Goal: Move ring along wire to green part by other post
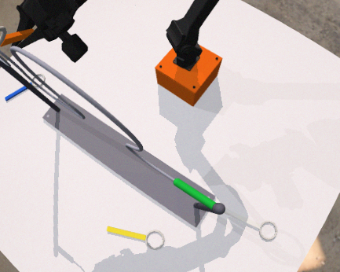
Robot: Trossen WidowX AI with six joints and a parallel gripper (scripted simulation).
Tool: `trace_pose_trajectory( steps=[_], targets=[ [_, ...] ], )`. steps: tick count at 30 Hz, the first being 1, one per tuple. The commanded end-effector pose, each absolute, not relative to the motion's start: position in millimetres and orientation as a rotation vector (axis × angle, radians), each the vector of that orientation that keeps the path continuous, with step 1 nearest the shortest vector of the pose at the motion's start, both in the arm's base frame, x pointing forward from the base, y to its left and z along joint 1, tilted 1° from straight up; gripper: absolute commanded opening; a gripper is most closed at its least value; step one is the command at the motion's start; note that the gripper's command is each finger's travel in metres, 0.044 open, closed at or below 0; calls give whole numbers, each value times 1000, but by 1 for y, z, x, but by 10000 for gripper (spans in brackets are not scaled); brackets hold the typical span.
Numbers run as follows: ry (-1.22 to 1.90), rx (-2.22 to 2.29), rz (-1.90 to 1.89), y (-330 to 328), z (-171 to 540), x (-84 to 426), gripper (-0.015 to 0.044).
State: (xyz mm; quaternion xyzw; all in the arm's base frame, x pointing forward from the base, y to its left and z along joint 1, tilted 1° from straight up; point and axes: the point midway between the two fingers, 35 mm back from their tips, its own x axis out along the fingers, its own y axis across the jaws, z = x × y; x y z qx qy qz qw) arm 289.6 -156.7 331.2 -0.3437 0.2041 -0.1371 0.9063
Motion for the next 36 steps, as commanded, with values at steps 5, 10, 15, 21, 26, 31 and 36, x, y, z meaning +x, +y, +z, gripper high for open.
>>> trace_pose_trajectory(
  steps=[5,10,15,21,26,31,36],
  targets=[
    [404,-889,-338,-165,336,289,-150],
    [388,-990,-367,-169,342,288,-150],
    [372,-1089,-394,-172,347,288,-150],
    [352,-1198,-424,-175,353,288,-150],
    [336,-1285,-447,-177,359,288,-150],
    [318,-1379,-472,-178,365,288,-150],
    [303,-1456,-492,-179,369,288,-150]
  ],
)
